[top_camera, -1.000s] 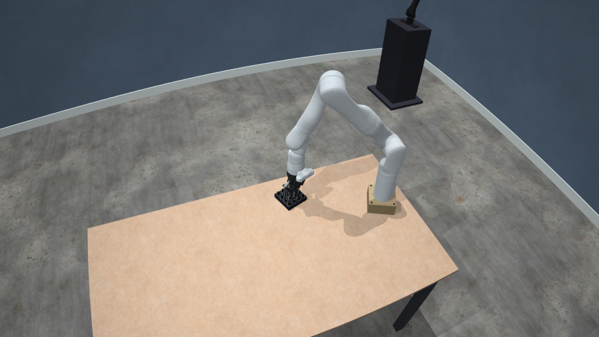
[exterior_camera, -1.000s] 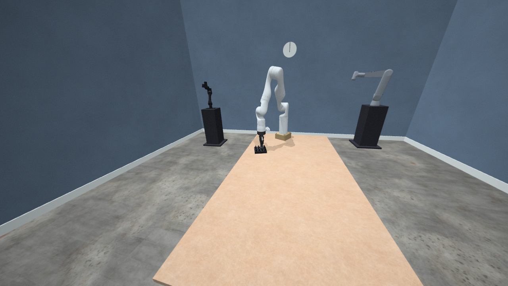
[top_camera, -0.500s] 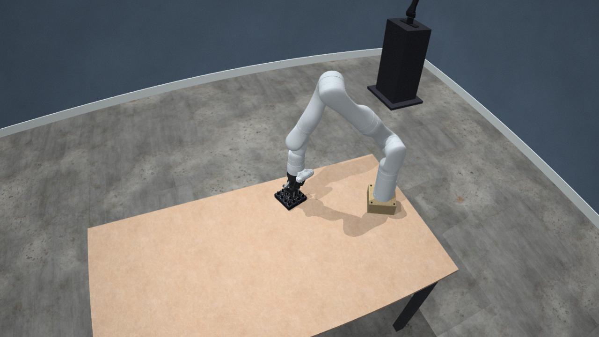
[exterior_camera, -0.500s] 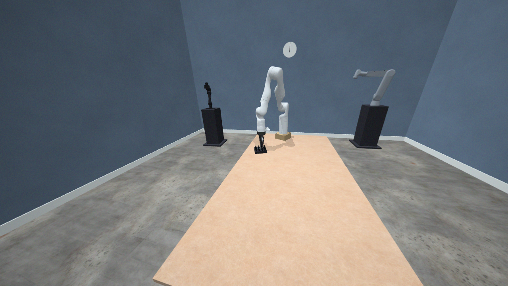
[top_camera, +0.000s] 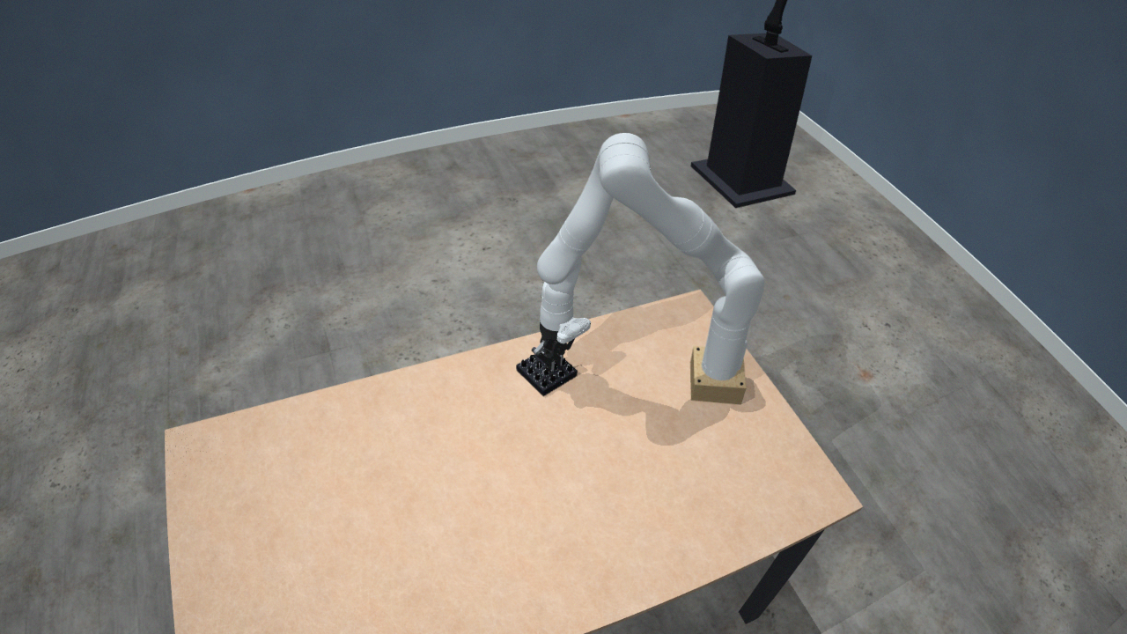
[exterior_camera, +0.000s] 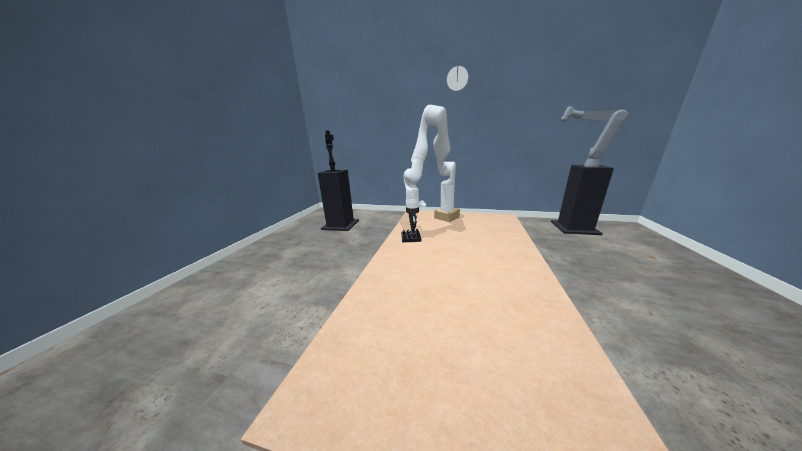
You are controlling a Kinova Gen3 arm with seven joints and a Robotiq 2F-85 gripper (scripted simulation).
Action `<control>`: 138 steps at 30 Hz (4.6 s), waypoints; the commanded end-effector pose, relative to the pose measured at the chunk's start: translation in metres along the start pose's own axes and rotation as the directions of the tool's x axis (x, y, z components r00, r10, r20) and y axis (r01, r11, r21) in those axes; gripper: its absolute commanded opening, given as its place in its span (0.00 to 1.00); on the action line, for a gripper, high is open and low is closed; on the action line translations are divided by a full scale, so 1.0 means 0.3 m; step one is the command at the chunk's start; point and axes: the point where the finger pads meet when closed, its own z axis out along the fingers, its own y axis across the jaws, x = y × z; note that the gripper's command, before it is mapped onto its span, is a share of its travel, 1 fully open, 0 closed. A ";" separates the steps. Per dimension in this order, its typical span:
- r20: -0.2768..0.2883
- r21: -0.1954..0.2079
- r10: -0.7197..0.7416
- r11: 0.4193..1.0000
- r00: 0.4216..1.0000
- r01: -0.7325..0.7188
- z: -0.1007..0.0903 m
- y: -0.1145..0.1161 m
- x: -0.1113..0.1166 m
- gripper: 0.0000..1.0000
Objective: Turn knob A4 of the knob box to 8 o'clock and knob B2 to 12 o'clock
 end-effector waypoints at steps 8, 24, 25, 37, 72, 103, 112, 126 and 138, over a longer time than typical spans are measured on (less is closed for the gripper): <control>0.000 0.001 0.001 1.000 1.000 -0.001 0.002 -0.002 -0.001 0.19; 0.000 0.001 0.001 1.000 1.000 -0.001 0.002 -0.002 -0.001 0.08; 0.000 0.001 0.001 1.000 1.000 -0.001 0.002 -0.002 -0.001 0.08; 0.000 0.001 0.001 1.000 1.000 -0.001 0.002 -0.002 -0.001 0.08; 0.000 0.001 0.115 0.993 0.993 -0.115 0.002 -0.002 -0.001 0.08; 0.001 0.001 0.633 0.774 0.774 -0.633 0.002 -0.002 -0.001 0.08; 0.001 0.001 0.800 0.600 0.600 -0.800 0.002 -0.002 -0.001 0.08; 0.001 0.000 0.942 0.337 0.337 -0.942 0.002 -0.002 -0.001 0.08; 0.001 0.000 0.990 0.143 0.143 -0.990 0.002 -0.002 -0.001 0.08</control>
